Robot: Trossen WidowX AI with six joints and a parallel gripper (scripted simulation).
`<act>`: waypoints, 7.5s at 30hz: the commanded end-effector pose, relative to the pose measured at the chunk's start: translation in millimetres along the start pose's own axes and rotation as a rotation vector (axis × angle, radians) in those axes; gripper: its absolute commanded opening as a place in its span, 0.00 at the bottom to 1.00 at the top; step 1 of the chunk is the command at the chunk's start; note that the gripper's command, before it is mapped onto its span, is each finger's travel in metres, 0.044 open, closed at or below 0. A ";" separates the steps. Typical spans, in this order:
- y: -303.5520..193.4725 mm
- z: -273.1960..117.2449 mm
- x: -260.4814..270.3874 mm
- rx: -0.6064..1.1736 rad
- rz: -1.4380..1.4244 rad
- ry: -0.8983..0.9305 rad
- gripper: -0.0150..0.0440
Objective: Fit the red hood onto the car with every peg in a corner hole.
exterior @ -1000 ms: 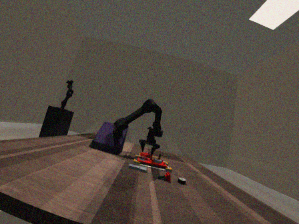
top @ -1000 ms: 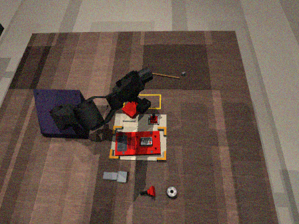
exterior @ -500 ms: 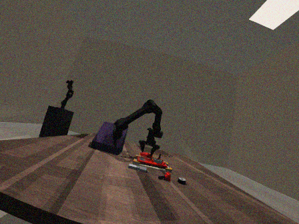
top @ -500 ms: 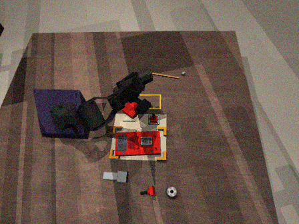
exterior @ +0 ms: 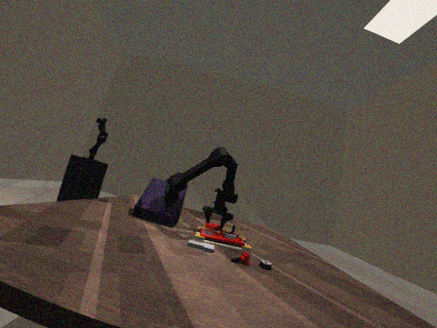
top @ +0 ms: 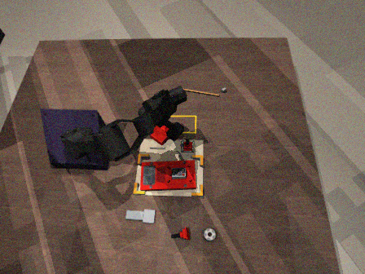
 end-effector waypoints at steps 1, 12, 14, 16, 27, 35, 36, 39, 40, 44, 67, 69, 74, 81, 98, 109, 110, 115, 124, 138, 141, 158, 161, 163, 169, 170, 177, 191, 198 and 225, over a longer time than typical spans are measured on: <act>-0.6 2.3 -0.3 0.003 -0.003 -0.004 1.00; 0.0 1.0 0.0 0.000 0.000 0.000 0.75; 0.0 1.0 0.0 0.000 0.000 0.000 0.73; 0.1 1.0 0.3 -0.001 -0.001 0.001 0.68; 0.4 -16.6 0.3 -0.002 -0.001 0.001 0.25; 0.8 -43.3 0.5 -0.003 -0.001 0.002 0.25; 0.9 -46.9 0.5 -0.003 -0.001 0.002 0.25; 1.0 -57.5 0.5 -0.004 -0.001 0.002 0.25; 1.1 -61.0 0.5 -0.004 -0.001 0.003 0.25; 1.2 -73.8 0.6 -0.004 -0.001 0.003 0.25; -24.2 -95.9 -53.4 -0.040 0.262 0.009 0.25; -30.6 -96.3 -63.4 -0.045 0.314 0.010 0.25; -48.9 -96.9 -87.8 -0.055 0.445 0.010 0.25; -79.5 -96.6 -119.5 -0.061 0.631 0.005 0.25; -121.9 -88.0 -151.5 -0.056 0.858 -0.010 0.25; -125.5 -44.6 -151.5 -0.052 0.858 -0.014 0.25; -125.7 -44.4 -151.3 -0.052 0.858 -0.014 0.25; -126.0 -44.4 -151.1 -0.052 0.858 -0.014 0.25; -126.5 -45.2 -151.5 -0.054 0.861 -0.017 0.25; -127.0 -45.2 -150.8 -0.054 0.861 -0.017 0.25; -127.0 -44.8 -150.8 -0.054 0.861 -0.017 0.25; -126.9 -38.5 -151.0 -0.054 0.861 -0.017 0.25; -126.9 -37.3 -151.0 -0.054 0.861 -0.017 0.25; -126.9 -36.5 -151.0 -0.054 0.861 -0.017 0.25; -126.9 -34.2 -151.1 -0.054 0.861 -0.017 0.25; -127.0 -33.8 -151.1 -0.054 0.861 -0.017 0.25; -127.0 -31.1 -151.1 -0.054 0.861 -0.017 0.25; -127.2 -25.8 -151.1 -0.054 0.861 -0.018 0.25; -127.1 -26.7 -151.0 -0.055 0.863 -0.016 0.25; -122.6 -79.8 -152.2 -0.012 0.863 -0.005 1.00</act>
Point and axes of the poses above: the point midway between the two fingers, 35 mm back from their tips, its own z axis out along the fingers, its own x axis across the jaws, y = z × x, the point moved 1 cm from there along -z, back along the fingers, and after that the axes turned 8 degrees about -z, right-handed, at the moved point
